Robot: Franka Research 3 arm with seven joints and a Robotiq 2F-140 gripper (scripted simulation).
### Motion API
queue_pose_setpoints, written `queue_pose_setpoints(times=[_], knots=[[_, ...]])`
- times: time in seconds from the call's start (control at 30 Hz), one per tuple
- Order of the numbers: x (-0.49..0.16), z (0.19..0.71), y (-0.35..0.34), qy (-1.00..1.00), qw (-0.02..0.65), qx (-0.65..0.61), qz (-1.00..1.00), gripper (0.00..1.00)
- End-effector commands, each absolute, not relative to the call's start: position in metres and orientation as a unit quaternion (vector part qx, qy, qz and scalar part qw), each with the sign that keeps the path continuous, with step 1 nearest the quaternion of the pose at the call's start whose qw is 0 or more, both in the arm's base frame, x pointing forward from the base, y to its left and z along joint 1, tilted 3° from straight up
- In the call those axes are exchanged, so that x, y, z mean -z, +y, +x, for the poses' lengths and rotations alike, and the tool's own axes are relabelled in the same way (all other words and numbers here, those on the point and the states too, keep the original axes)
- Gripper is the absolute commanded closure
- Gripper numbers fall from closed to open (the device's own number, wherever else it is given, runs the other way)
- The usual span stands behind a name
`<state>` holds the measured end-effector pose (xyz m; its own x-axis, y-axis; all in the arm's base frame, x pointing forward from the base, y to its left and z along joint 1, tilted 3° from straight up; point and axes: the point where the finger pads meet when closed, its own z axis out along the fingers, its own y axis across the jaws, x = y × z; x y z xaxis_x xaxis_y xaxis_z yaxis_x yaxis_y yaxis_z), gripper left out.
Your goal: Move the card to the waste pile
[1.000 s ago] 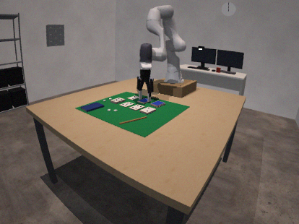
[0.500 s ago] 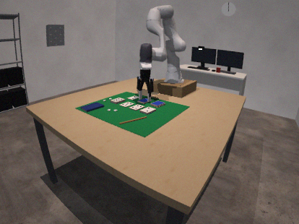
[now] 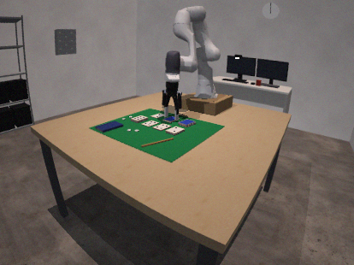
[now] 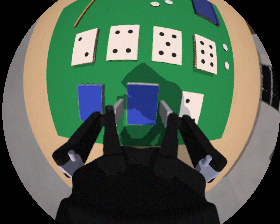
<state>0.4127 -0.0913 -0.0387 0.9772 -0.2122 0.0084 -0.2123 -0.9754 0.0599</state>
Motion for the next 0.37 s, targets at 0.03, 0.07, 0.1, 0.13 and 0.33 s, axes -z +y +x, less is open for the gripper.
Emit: queue_pose_setpoints(times=[0.03,0.07,0.1,0.13,0.33], knots=[[0.029,0.413,-0.091,-0.107,0.030,-0.001,0.994,0.50],[0.025,0.413,-0.091,-0.107,0.030,-0.001,0.994,0.50],[0.022,0.413,-0.091,-0.107,0.030,-0.001,0.994,0.50],[0.018,0.413,-0.091,-0.107,0.030,-0.001,0.994,0.50],[-0.006,0.413,-0.089,-0.107,0.030,-0.001,0.994,0.50]])
